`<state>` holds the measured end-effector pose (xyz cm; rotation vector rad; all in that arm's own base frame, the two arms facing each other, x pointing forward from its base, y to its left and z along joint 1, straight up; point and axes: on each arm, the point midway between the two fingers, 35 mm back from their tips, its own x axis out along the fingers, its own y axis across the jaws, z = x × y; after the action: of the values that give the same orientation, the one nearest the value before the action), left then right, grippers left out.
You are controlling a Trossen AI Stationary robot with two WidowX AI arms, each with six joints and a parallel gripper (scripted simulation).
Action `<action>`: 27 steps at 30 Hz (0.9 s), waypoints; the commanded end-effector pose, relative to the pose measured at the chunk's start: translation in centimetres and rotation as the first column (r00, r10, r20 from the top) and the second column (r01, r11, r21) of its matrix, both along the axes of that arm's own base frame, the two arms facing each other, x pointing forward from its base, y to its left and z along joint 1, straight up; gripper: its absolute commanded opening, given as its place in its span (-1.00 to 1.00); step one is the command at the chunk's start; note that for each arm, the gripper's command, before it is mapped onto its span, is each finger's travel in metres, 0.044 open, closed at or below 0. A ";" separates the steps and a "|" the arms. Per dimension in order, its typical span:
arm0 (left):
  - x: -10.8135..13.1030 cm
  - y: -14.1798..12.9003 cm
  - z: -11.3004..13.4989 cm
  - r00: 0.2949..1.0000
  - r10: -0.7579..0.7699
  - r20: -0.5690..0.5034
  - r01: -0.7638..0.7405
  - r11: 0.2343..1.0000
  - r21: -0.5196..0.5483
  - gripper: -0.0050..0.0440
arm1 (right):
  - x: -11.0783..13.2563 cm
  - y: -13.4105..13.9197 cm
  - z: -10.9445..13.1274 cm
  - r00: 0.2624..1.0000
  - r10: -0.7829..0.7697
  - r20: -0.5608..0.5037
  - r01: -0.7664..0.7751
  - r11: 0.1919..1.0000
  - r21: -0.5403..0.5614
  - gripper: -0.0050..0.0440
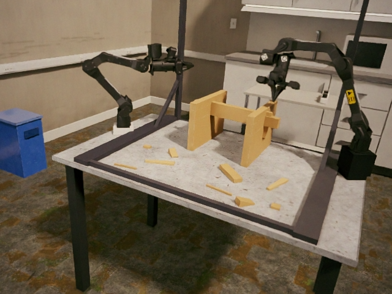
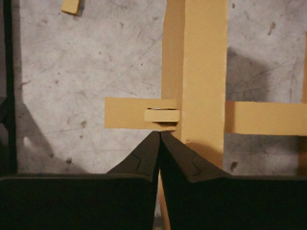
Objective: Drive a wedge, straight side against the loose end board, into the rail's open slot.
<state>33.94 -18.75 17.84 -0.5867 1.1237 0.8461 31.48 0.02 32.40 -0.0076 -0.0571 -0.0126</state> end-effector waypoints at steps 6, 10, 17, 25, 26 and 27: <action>0.1 -0.1 0.6 1.000 0.006 0.009 -0.005 1.000 -0.011 -1.00 | -0.1 0.1 1.1 1.000 0.001 0.023 -0.001 1.000 -0.002 0.02; 0.1 -0.1 0.8 1.000 0.004 0.015 -0.004 1.000 -0.015 -1.00 | -0.1 0.1 1.1 1.000 0.001 0.023 -0.001 1.000 -0.002 0.02; 0.4 1.2 1.5 0.998 -0.043 0.053 0.046 0.997 -0.059 -1.00 | 0.0 0.0 1.1 1.000 0.003 0.022 -0.003 1.000 -0.001 0.02; 1.8 2.7 2.5 0.976 -0.144 0.162 0.165 0.978 -0.125 -1.00 | -0.1 -0.1 1.2 1.000 0.002 0.024 -0.002 1.000 0.004 0.02; 2.0 2.9 2.7 0.971 -0.158 0.182 0.183 0.974 -0.130 -1.00 | -0.1 -0.1 1.2 1.000 0.002 0.023 -0.002 1.000 0.004 0.02; 2.2 3.2 2.9 0.965 -0.171 0.201 0.200 0.970 -0.137 -1.00 | 0.0 -0.1 1.1 1.000 0.002 0.021 -0.002 1.000 0.005 0.02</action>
<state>35.56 -16.65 19.12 -0.6232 1.1039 0.6610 31.49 0.03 32.38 -0.0075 -0.0562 -0.0106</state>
